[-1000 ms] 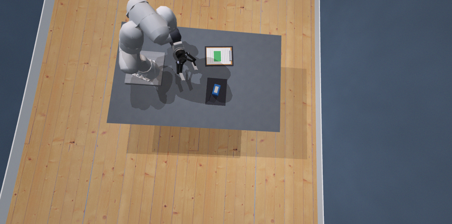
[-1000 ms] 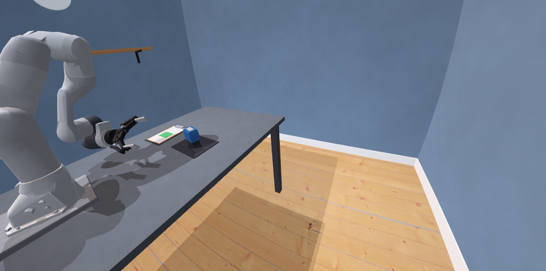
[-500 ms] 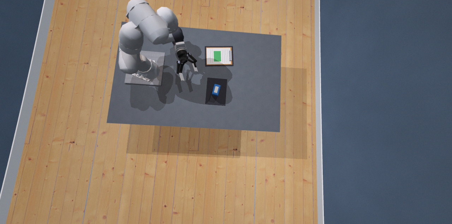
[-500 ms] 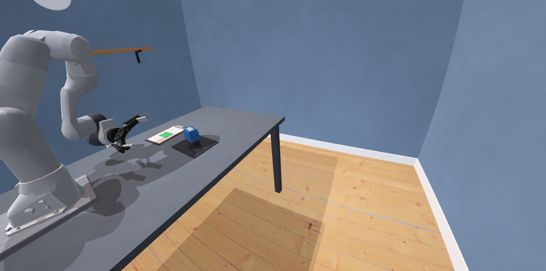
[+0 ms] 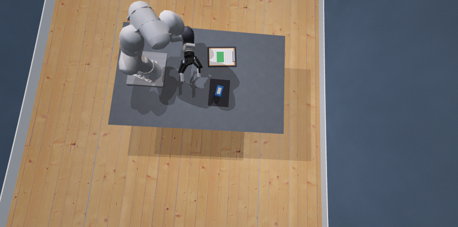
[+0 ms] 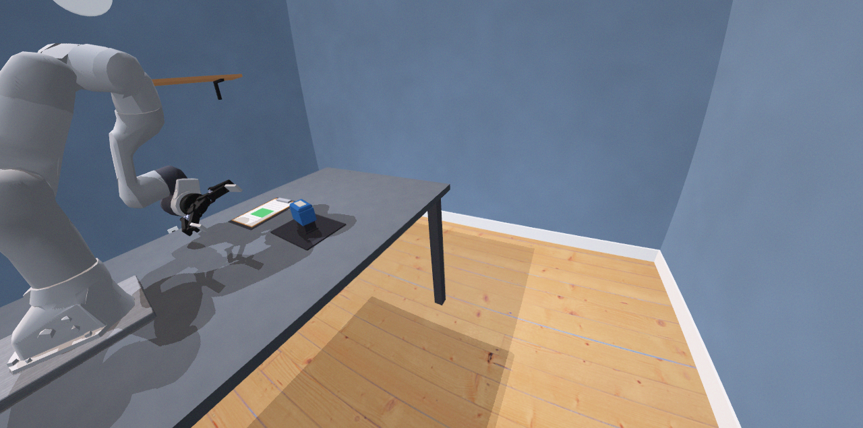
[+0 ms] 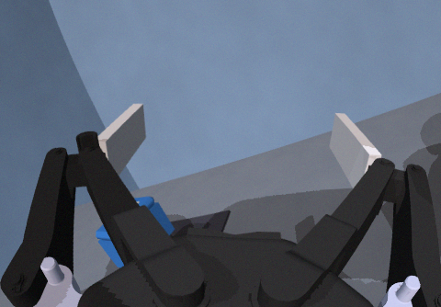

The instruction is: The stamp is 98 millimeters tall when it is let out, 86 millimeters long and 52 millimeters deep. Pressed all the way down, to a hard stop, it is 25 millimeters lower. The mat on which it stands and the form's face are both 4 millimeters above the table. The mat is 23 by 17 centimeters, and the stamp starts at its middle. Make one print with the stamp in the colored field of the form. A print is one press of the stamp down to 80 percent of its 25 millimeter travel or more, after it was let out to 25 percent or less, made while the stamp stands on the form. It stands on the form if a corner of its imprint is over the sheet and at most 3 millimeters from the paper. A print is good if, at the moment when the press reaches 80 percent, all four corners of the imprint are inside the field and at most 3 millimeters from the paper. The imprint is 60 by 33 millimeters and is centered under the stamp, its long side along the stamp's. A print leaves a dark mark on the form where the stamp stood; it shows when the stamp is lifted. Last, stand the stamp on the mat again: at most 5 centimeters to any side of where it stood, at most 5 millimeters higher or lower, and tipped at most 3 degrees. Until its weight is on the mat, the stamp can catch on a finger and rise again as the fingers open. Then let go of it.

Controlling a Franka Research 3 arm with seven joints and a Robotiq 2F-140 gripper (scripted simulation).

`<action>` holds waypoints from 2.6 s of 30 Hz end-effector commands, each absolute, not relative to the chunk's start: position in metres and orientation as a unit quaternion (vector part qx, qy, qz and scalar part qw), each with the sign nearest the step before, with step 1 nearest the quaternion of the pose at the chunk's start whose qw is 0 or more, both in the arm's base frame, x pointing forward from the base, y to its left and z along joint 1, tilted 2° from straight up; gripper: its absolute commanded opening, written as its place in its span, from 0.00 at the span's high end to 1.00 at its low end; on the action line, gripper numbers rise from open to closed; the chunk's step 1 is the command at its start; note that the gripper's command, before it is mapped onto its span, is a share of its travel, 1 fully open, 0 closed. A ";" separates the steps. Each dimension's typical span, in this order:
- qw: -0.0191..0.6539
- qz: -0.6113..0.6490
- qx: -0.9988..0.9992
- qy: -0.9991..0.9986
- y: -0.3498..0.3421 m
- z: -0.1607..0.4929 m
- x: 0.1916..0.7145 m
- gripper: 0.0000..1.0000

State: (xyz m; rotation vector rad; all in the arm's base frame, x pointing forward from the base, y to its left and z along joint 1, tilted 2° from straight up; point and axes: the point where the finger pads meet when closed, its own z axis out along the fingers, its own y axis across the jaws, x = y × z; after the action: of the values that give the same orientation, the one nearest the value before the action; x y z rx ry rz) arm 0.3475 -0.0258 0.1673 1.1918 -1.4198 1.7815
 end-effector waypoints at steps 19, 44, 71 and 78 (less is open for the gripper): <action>0.375 0.601 0.476 -0.521 -0.032 0.171 0.345 0.00; 0.408 0.566 0.481 -0.531 -0.035 0.173 0.344 0.00; 0.439 0.525 0.489 -0.541 -0.036 0.175 0.344 0.00; 0.439 0.525 0.489 -0.541 -0.036 0.175 0.344 0.00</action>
State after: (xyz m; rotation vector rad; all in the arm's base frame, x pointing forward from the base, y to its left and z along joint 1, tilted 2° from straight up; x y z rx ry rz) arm 0.3446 -0.0368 0.1751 1.2074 -1.3560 1.3189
